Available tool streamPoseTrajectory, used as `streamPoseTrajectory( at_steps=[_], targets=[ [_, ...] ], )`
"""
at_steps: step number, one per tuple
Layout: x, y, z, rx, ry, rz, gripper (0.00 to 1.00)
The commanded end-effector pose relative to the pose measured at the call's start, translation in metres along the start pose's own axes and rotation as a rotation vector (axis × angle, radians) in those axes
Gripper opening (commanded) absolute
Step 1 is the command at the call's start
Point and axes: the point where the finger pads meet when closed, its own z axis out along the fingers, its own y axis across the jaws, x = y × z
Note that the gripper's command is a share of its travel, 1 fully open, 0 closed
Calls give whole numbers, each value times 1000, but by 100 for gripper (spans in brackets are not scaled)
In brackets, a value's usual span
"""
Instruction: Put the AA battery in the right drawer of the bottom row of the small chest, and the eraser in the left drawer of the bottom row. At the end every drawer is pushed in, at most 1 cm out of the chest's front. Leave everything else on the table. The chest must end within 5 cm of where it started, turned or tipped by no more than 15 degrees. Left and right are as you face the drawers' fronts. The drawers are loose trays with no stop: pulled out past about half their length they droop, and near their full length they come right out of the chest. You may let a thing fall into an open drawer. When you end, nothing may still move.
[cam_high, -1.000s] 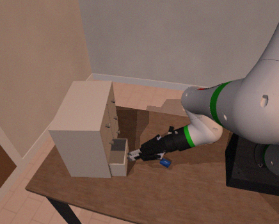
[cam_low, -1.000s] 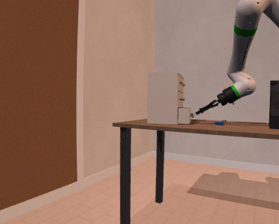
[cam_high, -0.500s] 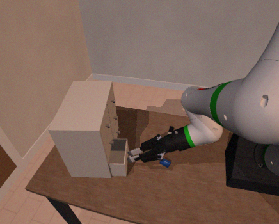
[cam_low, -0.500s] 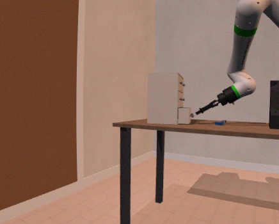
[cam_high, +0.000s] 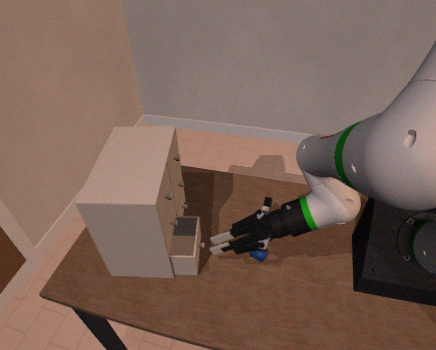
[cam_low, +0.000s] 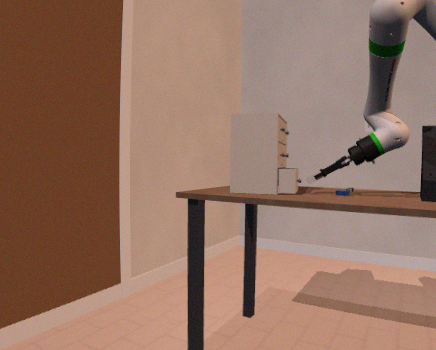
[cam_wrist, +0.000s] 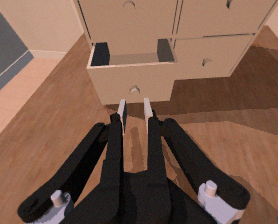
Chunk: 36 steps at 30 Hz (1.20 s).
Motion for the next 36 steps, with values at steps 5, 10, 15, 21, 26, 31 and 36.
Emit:
streamPoseTrajectory(
  at_steps=[5, 10, 15, 21, 26, 31, 36],
  targets=[
    [-8, 1, -15, 0, 1, -1, 20],
    [-6, 1, -18, 0, 1, -1, 20],
    [15, 1, -52, 0, 1, -1, 20],
    [45, 0, -99, 0, 1, -1, 20],
    [49, 0, -106, 0, 1, -1, 20],
    [49, 0, -106, 0, -1, -1, 20],
    [50, 0, -108, 1, -14, -1, 20]
  ],
)
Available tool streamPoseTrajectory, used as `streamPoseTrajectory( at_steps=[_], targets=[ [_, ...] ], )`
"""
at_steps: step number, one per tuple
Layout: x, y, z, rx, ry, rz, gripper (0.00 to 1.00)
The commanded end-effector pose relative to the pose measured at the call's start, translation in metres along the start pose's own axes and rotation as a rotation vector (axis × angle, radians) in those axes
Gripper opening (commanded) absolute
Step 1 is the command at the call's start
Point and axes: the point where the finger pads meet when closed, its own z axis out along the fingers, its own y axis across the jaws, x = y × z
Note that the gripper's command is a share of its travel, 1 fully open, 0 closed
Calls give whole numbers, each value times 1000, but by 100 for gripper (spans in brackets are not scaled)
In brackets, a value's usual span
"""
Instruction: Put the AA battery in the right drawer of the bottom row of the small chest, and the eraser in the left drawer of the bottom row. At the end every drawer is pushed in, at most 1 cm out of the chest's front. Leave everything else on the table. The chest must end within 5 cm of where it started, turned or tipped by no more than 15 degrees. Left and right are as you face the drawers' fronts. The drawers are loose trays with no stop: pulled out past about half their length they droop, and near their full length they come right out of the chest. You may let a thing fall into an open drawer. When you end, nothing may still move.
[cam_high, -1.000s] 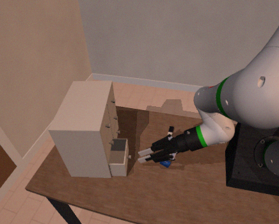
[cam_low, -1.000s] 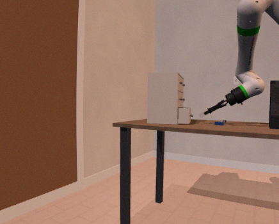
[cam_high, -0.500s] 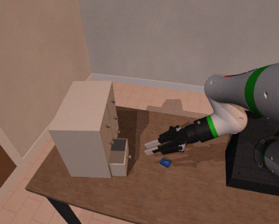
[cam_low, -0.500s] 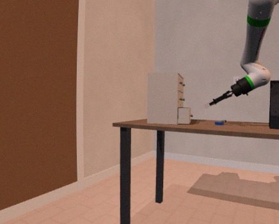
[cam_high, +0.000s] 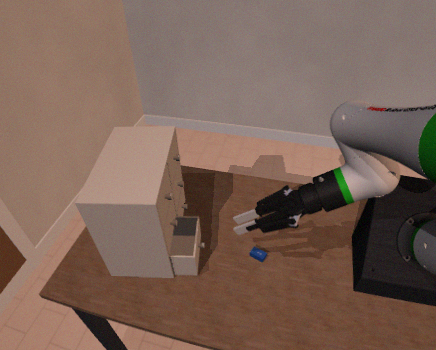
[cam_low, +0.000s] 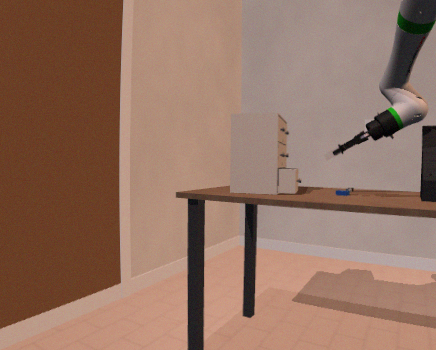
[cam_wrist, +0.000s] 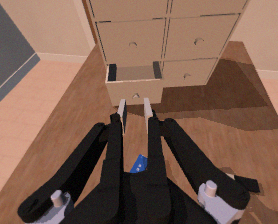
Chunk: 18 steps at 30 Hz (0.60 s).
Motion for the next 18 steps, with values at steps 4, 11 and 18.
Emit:
streamPoseTrajectory(
  at_steps=[4, 11, 18],
  targets=[
    [1, 0, -3, 0, -24, 0, 20],
    [3, 0, -11, 0, -85, 0, 20],
    [7, 0, -27, 0, -201, 0, 20]
  ],
)
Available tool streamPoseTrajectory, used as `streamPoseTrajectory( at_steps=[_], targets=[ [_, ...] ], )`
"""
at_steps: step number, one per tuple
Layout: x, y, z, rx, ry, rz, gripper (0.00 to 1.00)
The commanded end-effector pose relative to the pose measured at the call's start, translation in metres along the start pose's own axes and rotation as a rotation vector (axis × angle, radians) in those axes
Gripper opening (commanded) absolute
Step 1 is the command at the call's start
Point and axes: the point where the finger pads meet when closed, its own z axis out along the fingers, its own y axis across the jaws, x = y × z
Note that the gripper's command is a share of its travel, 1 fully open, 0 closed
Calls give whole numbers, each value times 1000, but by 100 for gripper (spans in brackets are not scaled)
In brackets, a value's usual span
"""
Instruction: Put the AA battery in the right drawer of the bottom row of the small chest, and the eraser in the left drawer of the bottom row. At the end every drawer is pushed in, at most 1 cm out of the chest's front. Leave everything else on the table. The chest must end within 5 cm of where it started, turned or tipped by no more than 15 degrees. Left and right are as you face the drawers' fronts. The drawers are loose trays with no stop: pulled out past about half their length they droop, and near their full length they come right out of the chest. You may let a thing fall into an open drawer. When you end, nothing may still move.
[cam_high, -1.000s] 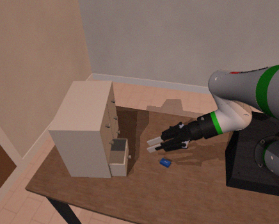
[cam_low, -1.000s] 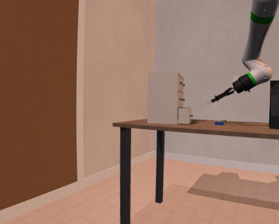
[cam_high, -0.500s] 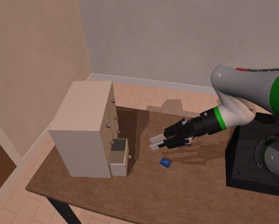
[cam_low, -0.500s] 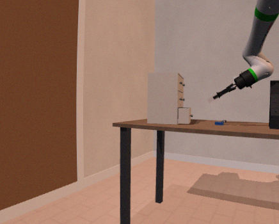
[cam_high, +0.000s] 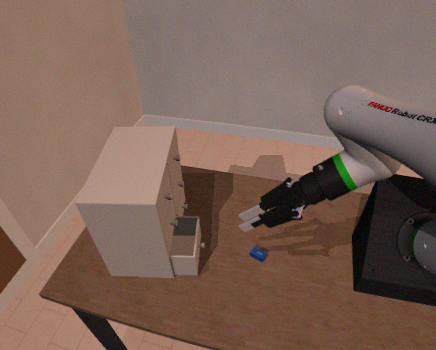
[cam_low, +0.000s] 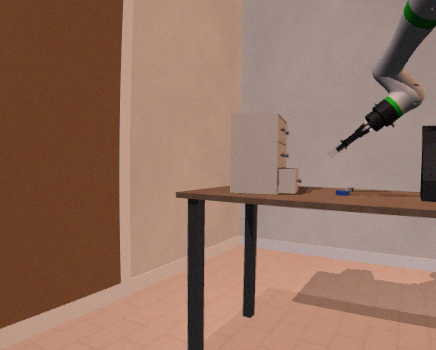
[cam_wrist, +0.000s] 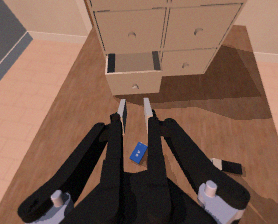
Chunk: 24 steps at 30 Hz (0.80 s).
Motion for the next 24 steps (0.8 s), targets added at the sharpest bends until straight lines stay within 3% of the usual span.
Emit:
streamPoseTrajectory(
  at_steps=[1, 6, 19, 21, 24],
  targets=[
    [1, -1, -10, 1, -85, 3, 20],
    [2, -1, -20, 1, -154, 3, 20],
    [8, -1, -75, 1, -559, 3, 20],
    [8, -1, -75, 1, -559, 3, 20],
    [9, 0, -88, 1, -656, 3, 20]
  ],
)
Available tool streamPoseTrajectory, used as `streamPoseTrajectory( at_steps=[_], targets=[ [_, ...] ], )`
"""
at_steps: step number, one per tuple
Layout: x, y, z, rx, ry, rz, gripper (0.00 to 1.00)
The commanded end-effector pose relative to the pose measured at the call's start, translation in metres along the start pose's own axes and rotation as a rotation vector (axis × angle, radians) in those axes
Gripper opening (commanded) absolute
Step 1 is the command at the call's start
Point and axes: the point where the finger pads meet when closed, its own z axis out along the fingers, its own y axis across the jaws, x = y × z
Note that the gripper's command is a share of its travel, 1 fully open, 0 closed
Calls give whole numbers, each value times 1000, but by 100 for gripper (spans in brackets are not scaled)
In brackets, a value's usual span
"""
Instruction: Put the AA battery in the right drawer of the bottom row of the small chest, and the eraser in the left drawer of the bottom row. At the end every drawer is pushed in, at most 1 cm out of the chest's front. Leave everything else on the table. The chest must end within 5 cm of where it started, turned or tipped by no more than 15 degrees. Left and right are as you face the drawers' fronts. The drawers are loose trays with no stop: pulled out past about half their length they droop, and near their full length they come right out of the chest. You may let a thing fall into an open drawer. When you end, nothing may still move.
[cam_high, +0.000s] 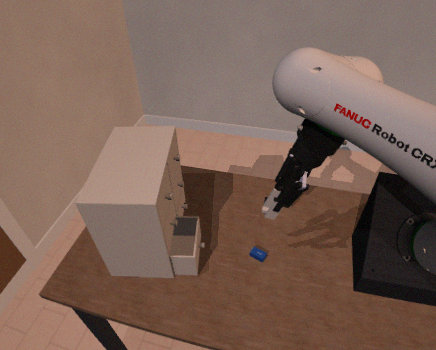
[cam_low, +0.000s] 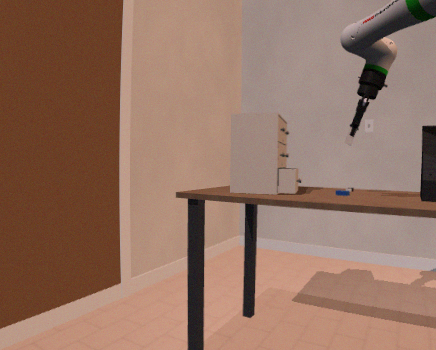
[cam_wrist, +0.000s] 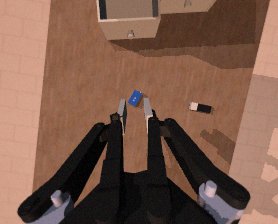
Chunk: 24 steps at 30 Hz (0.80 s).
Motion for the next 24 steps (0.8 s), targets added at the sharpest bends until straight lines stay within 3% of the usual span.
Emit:
streamPoseTrajectory(
  at_steps=[1, 6, 11, 24],
  targets=[
    [-8, -1, -12, 11, -132, 4, 20],
    [-15, -1, -27, 11, -256, 3, 20],
    [-19, -1, -36, 12, -327, 3, 20],
    [-21, -1, -39, 11, -348, 3, 20]
  ],
)
